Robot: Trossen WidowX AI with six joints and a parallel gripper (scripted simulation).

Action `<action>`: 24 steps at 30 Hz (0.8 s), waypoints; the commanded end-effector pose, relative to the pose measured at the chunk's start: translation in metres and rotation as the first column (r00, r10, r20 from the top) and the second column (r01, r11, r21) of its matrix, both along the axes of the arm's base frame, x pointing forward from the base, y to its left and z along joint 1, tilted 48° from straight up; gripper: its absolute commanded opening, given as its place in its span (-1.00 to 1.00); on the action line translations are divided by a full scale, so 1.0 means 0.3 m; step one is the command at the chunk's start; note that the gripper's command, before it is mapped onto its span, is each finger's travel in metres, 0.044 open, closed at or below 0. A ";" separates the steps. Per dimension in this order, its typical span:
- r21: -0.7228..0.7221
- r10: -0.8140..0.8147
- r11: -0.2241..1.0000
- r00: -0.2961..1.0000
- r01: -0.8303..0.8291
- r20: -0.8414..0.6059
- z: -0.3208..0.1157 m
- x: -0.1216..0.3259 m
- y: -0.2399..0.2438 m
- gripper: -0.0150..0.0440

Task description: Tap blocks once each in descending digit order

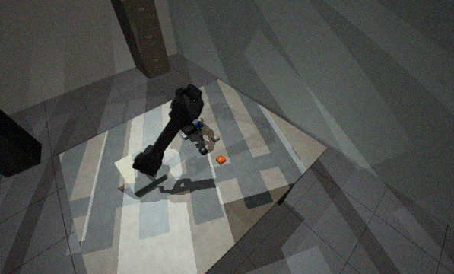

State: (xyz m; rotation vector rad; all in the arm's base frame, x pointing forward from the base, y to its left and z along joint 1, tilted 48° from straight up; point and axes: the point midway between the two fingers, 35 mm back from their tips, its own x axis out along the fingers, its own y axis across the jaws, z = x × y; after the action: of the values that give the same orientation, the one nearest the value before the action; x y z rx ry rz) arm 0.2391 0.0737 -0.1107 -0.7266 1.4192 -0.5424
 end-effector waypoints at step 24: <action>-0.007 0.002 1.000 1.000 -0.002 -0.013 0.231 -0.039 0.246 -0.42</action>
State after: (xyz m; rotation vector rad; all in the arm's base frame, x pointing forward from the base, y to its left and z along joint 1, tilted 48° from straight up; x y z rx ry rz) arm 0.2306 0.1408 -0.0520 -0.7444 1.4196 -0.5298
